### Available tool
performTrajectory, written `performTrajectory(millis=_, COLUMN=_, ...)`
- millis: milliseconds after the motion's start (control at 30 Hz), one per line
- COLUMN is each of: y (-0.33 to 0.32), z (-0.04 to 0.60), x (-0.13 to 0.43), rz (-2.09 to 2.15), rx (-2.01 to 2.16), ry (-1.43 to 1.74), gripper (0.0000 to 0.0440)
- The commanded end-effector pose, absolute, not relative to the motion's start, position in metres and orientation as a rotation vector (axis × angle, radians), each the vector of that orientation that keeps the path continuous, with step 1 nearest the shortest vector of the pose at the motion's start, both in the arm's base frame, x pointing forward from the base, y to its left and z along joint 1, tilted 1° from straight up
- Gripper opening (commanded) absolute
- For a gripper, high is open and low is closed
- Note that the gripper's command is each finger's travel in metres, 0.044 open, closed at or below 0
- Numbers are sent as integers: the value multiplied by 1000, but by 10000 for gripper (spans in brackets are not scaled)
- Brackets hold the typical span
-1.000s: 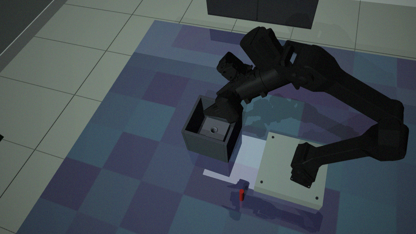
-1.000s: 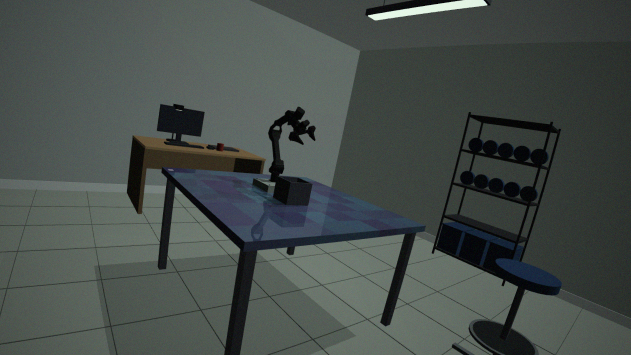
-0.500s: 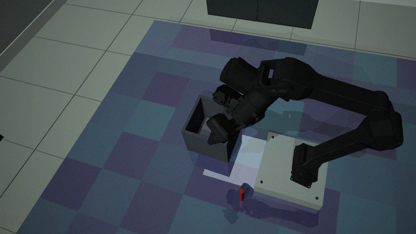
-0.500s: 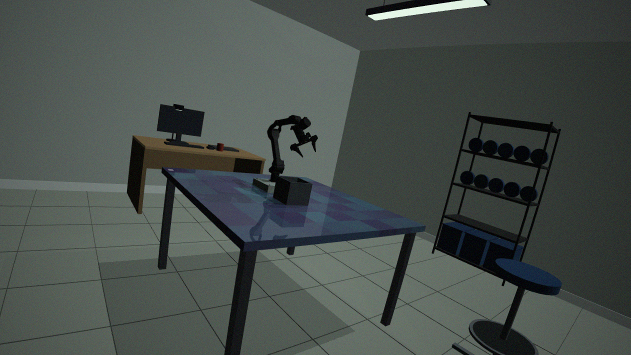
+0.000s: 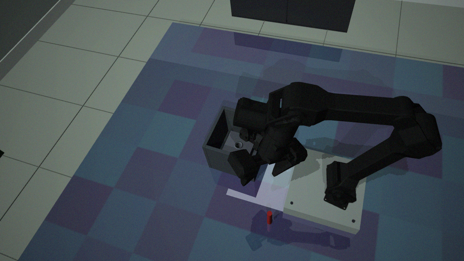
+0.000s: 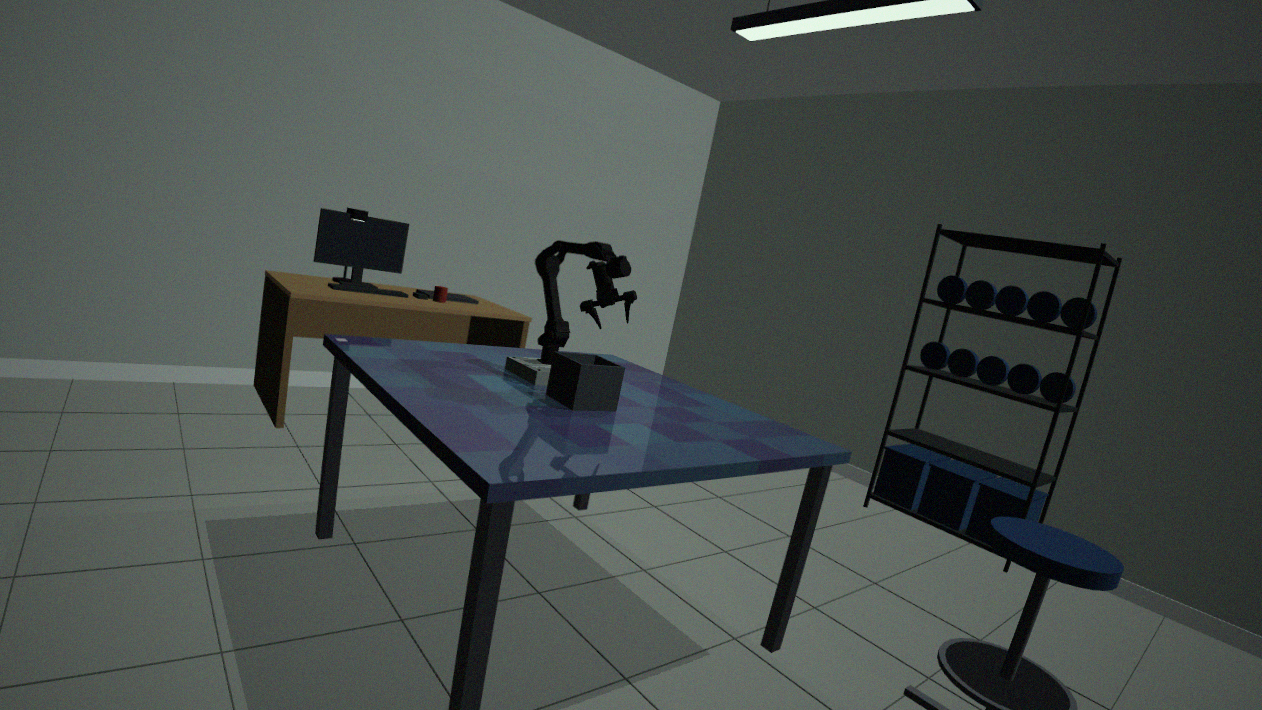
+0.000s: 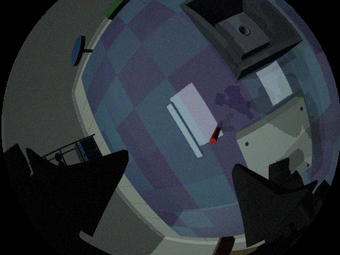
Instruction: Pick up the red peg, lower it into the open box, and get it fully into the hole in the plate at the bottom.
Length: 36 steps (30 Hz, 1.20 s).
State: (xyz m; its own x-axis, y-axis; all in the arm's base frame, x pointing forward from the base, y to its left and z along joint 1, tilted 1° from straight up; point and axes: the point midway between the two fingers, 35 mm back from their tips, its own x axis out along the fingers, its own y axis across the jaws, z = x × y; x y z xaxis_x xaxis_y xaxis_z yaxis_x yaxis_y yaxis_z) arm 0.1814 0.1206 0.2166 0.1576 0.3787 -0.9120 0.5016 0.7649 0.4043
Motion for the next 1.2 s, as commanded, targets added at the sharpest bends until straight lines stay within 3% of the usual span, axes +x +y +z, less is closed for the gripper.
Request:
performTrajectory(millis=0, y=124, z=201, x=171, rz=-212, rx=791, ry=1533, gripper=440)
performTrajectory(millis=500, y=135, z=154, x=145, rz=-587, rx=856, ry=1658, gripper=440)
performTrajectory(millis=1167, y=138, z=90, x=135, rz=-892, rx=869, ry=1588, gripper=440)
